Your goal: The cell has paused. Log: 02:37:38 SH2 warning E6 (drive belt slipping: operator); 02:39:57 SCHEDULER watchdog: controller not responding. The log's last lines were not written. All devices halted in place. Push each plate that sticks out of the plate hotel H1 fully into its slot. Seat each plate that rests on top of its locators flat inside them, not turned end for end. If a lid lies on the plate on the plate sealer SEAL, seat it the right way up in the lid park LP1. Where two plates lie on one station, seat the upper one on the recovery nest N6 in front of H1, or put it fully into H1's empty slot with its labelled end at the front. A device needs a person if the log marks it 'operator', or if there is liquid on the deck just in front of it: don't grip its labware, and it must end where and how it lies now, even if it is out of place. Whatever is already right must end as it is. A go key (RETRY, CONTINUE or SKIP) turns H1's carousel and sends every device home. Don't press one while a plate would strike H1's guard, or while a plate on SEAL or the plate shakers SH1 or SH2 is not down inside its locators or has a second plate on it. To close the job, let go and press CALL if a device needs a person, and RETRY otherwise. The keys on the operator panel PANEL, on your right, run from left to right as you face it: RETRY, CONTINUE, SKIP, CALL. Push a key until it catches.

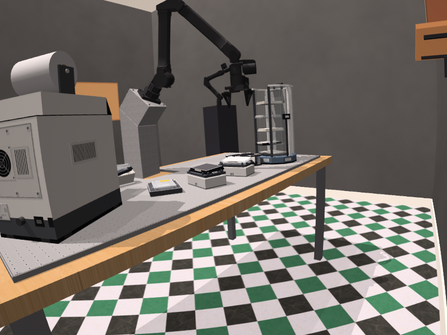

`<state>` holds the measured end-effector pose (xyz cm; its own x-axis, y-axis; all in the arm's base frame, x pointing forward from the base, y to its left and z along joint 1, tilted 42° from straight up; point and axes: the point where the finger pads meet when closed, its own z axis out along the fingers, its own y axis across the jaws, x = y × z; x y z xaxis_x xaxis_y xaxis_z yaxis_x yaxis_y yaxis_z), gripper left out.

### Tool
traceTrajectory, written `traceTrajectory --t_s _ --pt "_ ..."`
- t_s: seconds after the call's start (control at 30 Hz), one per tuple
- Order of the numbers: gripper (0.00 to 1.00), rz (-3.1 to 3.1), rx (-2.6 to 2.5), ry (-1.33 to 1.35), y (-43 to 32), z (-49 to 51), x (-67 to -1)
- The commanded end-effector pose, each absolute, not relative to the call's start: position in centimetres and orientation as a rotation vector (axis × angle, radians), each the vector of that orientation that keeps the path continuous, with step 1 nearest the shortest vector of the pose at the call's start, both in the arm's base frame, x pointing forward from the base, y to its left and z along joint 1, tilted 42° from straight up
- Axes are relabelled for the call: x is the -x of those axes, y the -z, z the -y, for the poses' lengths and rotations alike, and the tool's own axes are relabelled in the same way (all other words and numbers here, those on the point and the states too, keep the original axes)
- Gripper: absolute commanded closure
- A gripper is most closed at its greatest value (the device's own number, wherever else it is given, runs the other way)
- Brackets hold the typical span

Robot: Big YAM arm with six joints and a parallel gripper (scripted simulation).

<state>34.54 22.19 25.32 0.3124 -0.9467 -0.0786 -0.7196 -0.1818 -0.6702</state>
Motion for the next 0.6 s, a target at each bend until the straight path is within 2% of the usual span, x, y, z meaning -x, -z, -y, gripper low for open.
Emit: traceTrajectory --t_s 0.0,0.57 --pt "0.00 -1.451 1.924 0.478 -28.6 -22.7 -34.2" --pt "0.00 -1.449 1.920 0.477 -31.7 -21.5 -31.6"
